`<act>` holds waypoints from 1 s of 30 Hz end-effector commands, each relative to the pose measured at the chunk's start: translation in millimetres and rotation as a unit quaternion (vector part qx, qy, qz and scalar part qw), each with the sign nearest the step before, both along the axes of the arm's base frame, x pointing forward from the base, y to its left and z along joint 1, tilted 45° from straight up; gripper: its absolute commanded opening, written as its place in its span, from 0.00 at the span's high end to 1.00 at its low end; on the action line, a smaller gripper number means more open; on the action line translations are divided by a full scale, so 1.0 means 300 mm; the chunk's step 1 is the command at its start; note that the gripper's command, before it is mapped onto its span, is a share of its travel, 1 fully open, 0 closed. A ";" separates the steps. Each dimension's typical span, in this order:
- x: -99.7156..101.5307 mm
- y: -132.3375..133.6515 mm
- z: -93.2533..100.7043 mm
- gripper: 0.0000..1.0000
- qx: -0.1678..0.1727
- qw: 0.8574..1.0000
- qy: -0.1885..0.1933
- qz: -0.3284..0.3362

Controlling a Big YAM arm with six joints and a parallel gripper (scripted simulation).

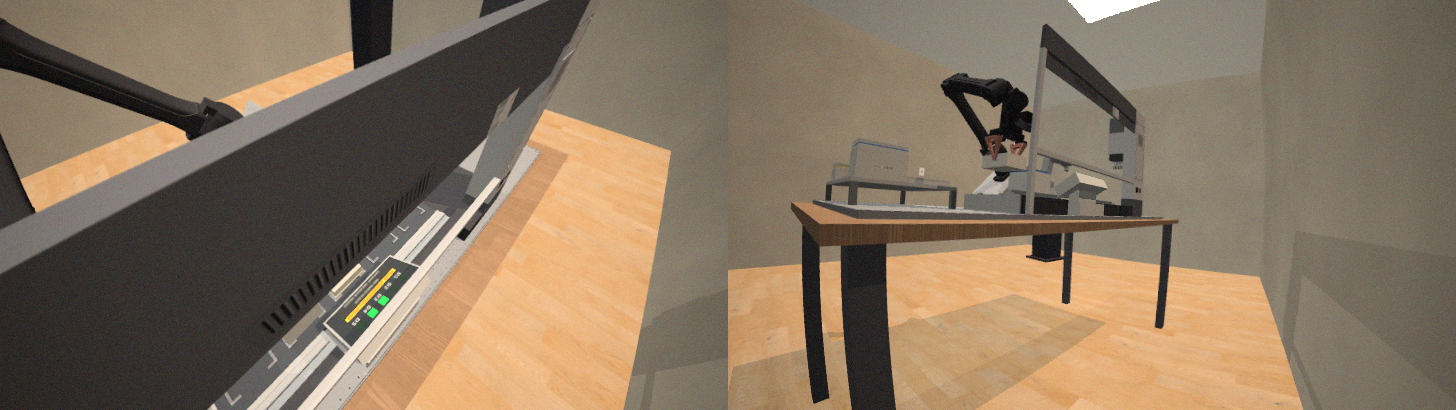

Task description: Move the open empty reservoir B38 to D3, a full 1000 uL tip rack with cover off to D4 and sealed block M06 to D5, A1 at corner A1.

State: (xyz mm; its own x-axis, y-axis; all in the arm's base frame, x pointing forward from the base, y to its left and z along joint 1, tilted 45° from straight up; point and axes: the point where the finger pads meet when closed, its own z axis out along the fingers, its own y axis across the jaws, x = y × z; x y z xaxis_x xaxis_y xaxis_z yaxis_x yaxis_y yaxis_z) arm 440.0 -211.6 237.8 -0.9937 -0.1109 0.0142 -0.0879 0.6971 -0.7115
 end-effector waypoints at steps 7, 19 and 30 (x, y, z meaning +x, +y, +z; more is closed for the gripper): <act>0.015 -0.040 -0.027 1.00 -0.002 1.000 -0.004 0.006; 0.027 -0.064 -0.065 1.00 -0.002 1.000 -0.004 0.011; 0.023 -0.116 -0.102 1.00 -0.002 1.000 -0.003 0.006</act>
